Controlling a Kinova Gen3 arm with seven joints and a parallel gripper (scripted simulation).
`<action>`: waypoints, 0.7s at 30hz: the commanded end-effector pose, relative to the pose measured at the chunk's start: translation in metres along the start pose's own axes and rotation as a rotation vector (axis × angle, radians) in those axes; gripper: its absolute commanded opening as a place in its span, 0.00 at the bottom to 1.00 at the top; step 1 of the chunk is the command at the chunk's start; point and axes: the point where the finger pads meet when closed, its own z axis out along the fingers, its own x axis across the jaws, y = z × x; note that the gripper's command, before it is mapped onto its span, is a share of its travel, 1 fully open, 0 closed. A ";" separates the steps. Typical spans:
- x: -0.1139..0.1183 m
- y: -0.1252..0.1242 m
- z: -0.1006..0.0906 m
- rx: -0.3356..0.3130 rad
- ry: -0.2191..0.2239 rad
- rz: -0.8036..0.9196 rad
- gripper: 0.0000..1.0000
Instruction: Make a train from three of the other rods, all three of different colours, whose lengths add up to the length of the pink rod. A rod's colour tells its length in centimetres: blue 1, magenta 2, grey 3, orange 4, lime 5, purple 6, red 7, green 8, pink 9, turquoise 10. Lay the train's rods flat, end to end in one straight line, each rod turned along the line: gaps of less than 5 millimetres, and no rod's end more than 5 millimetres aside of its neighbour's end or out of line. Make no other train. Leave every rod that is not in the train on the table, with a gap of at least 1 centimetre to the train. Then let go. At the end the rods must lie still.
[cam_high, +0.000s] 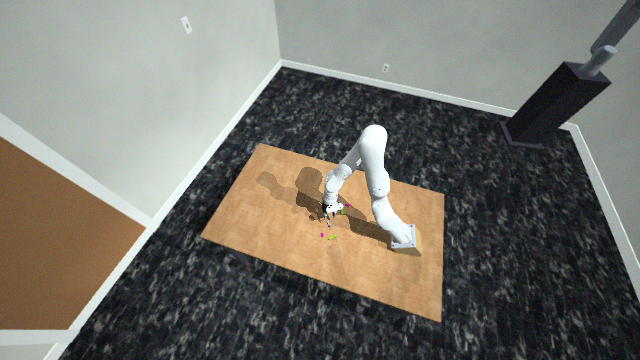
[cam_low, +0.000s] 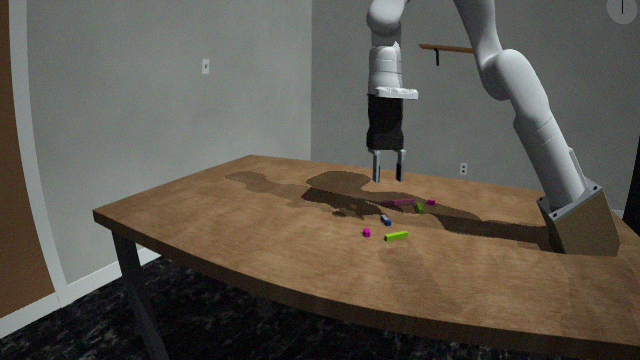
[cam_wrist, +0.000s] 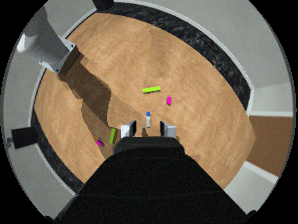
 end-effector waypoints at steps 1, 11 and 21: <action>0.000 0.000 0.000 0.000 0.001 0.000 1.00; 0.000 0.001 0.000 -0.001 0.001 0.002 1.00; -0.021 0.019 0.002 -0.007 0.011 0.069 1.00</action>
